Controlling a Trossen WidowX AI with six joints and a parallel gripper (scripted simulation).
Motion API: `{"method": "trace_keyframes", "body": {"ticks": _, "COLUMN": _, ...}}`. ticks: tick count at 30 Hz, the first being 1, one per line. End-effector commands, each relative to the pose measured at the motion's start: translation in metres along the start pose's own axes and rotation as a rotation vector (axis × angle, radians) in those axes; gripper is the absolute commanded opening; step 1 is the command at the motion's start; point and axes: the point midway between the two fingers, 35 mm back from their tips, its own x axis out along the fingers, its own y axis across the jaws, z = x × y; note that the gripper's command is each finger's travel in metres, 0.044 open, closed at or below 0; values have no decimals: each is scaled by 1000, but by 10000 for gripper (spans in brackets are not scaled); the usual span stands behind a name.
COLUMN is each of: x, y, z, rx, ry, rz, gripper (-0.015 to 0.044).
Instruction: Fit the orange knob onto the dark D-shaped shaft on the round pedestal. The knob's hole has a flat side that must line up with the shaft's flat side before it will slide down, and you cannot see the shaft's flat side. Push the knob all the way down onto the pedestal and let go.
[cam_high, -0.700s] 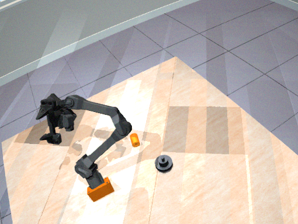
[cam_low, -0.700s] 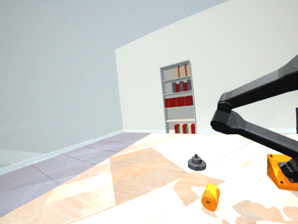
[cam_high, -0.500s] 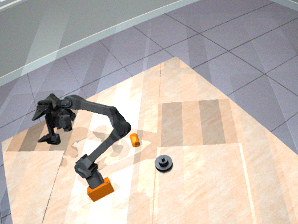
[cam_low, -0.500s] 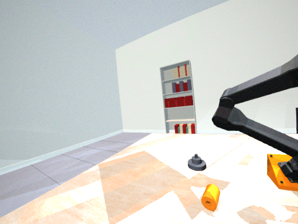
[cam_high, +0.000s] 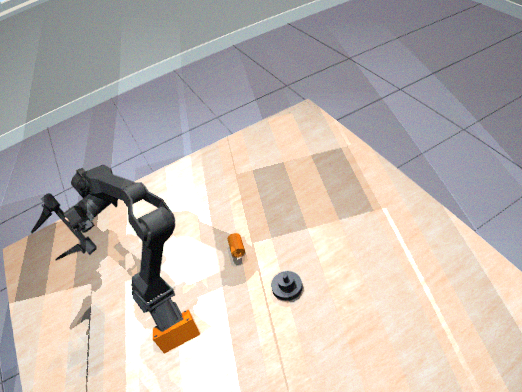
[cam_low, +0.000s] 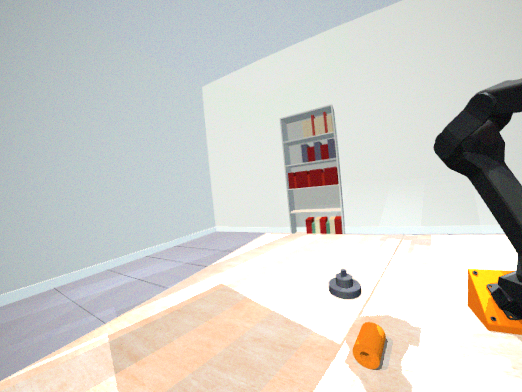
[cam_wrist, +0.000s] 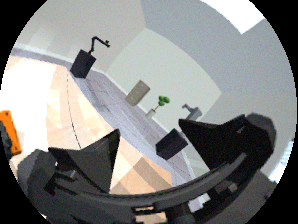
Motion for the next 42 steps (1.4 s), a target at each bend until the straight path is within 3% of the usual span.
{"method": "trace_keyframes", "body": {"ticks": 1, "x": -7, "y": 5, "z": -38, "rx": 143, "ry": 160, "rz": 31, "gripper": 440}}
{"method": "trace_keyframes", "body": {"ticks": 12, "x": -82, "y": 44, "z": -137, "rx": 638, "ry": 682, "rz": 20, "gripper": 440}}
{"method": "trace_keyframes", "body": {"ticks": 21, "x": -180, "y": 93, "z": -163, "rx": 1048, "ry": 1078, "rz": -108, "gripper": 440}}
{"method": "trace_keyframes", "body": {"ticks": 31, "x": -279, "y": 142, "z": -129, "rx": 1433, "ry": 1419, "rz": -374, "gripper": 440}}
{"method": "trace_keyframes", "body": {"ticks": 42, "x": -359, "y": 189, "z": -16, "rx": 1807, "ry": 1733, "rz": -919, "gripper": 440}}
